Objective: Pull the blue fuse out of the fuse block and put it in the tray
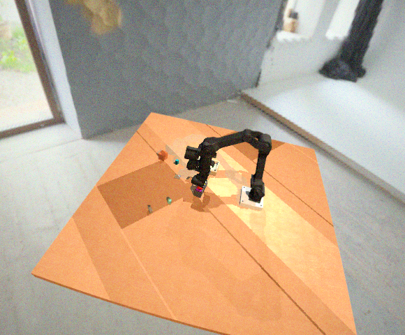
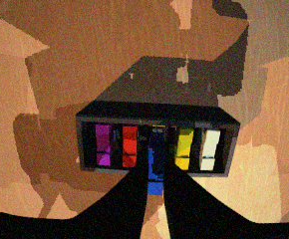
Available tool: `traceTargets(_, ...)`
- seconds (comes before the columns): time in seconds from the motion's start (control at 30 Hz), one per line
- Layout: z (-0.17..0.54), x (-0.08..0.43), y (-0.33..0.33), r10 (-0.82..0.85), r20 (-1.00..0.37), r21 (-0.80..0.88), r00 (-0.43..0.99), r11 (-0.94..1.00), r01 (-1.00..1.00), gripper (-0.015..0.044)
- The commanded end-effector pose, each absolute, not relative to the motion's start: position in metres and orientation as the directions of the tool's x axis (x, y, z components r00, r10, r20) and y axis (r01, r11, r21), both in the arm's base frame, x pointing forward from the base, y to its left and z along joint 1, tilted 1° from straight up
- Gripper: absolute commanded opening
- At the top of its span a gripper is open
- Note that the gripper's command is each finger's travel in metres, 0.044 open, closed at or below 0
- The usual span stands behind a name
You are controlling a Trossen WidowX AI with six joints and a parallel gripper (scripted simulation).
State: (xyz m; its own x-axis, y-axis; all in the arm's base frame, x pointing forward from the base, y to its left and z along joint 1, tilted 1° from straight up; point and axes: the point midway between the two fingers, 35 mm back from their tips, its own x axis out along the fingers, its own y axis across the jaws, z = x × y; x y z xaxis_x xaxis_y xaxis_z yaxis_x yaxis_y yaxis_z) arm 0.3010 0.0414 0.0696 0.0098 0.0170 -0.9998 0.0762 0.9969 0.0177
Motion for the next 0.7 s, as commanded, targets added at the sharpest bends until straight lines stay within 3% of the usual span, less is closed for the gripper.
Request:
traceTargets(0.0,0.0730,0.3018,0.0410,0.013,-1.000,0.014,0.014,0.997,0.079,0.0000)
traceTargets(0.67,0.0829,0.3012,0.0407,0.012,-1.000,0.013,0.014,0.997,0.080,0.0000)
